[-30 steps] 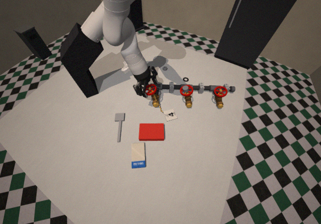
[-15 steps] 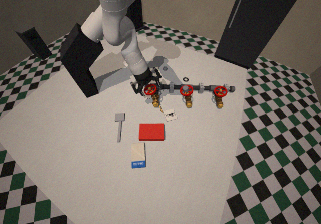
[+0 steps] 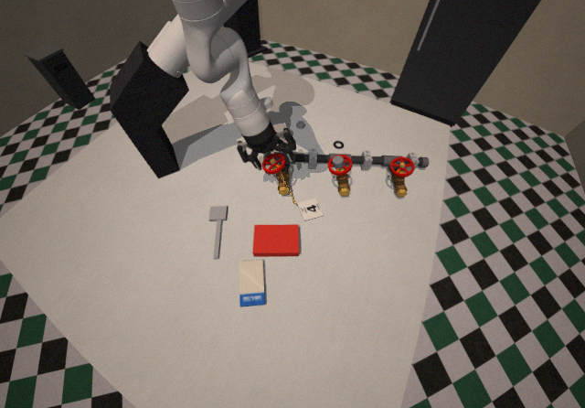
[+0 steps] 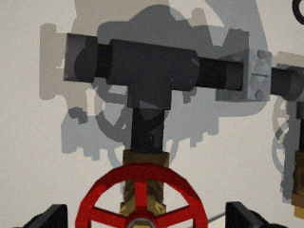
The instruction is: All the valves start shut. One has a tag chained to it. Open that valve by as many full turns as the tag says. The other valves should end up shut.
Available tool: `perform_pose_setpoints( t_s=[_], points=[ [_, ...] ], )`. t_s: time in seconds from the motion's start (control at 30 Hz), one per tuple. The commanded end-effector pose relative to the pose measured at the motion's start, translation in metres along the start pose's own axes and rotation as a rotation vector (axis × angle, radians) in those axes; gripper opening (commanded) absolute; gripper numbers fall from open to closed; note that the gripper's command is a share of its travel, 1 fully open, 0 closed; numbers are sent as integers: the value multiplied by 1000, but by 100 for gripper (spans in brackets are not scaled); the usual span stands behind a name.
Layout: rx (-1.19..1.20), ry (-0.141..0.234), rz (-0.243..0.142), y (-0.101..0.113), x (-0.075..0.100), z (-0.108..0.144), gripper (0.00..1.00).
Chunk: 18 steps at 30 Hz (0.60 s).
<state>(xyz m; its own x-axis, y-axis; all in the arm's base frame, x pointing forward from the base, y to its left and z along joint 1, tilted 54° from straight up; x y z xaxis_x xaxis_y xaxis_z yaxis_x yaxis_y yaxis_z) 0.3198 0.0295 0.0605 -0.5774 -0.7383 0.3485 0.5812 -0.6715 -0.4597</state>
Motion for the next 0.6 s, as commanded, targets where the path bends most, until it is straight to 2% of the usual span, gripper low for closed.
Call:
perform_pose_setpoints(
  t_s=[0.0,0.57],
  points=[
    [-124,3,4,3,1,-1,100],
    [-440,1,6,2,1,-1,100]
  ],
)
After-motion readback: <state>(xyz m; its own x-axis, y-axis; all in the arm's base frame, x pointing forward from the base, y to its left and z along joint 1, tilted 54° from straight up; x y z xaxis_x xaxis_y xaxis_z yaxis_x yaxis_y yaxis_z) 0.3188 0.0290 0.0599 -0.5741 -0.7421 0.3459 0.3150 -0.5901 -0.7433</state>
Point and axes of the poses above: the point where the finger pads meet when closed, its own x axis back along the fingers, its own z axis across the jaws, y = z × x, the point moved 10 cm from there along x, back along the fingers, and after that the axes turned 9 degrees about -x, right-handed, at the moved point
